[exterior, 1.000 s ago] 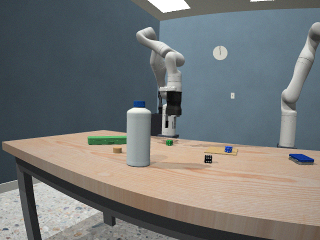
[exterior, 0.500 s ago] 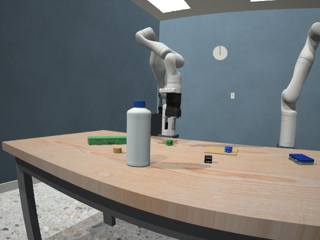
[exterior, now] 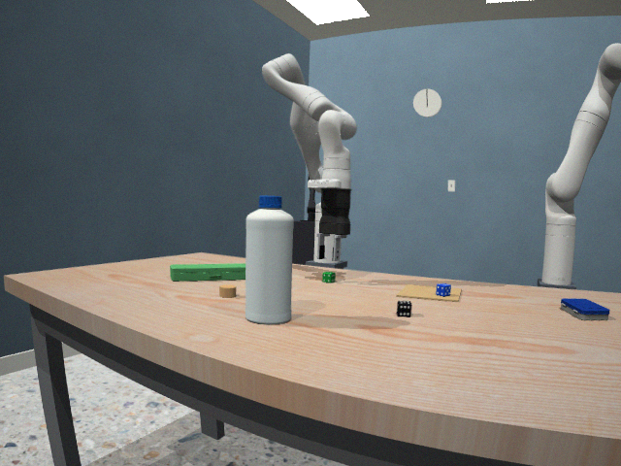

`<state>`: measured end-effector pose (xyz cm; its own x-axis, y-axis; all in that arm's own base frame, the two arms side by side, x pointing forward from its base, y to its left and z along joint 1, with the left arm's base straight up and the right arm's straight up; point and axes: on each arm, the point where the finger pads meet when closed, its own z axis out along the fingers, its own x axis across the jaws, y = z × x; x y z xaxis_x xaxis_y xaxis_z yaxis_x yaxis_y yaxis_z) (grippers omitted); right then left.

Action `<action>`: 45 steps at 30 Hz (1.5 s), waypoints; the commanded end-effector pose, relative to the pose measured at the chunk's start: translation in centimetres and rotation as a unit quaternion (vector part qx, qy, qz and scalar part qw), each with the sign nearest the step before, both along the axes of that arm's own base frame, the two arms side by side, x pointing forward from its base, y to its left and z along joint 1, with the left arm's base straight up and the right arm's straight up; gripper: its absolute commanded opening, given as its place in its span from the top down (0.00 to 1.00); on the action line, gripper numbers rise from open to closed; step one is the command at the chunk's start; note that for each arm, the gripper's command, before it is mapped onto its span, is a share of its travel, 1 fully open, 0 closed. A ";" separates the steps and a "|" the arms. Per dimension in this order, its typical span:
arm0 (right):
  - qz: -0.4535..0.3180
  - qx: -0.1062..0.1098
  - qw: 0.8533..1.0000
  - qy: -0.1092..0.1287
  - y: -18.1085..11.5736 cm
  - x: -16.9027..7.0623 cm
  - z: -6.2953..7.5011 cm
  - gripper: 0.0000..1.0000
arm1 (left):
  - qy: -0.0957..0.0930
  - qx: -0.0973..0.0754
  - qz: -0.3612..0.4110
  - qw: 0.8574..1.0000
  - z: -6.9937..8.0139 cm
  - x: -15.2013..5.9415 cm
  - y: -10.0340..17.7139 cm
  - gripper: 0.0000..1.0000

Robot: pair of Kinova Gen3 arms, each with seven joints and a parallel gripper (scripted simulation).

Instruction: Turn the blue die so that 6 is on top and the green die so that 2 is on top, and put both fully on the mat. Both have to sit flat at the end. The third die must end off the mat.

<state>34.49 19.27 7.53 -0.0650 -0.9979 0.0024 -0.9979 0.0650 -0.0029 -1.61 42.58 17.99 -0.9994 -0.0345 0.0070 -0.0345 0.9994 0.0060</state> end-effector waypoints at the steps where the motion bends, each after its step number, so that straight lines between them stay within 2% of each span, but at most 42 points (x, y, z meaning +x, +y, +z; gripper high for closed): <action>1: 0.001 0.001 1.000 0.001 0.2 -0.2 -0.6 0.21 | -0.004 -0.003 -0.001 1.000 0.0 0.2 -0.1 0.00; 14: 0.001 0.001 1.000 0.001 0.1 -0.2 -2.1 0.21 | -0.004 -0.003 -0.001 1.000 0.0 0.2 -0.1 0.00; 45: 0.001 0.001 1.000 0.001 0.1 -0.2 -2.5 0.21 | -0.004 -0.003 -0.001 1.000 0.0 0.2 -0.1 0.00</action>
<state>34.43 19.29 5.19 -0.0624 -0.9980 0.0024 -0.9980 0.0624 -0.0001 -1.61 42.58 17.99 -0.9994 -0.0345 0.0070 -0.0345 0.9994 0.0060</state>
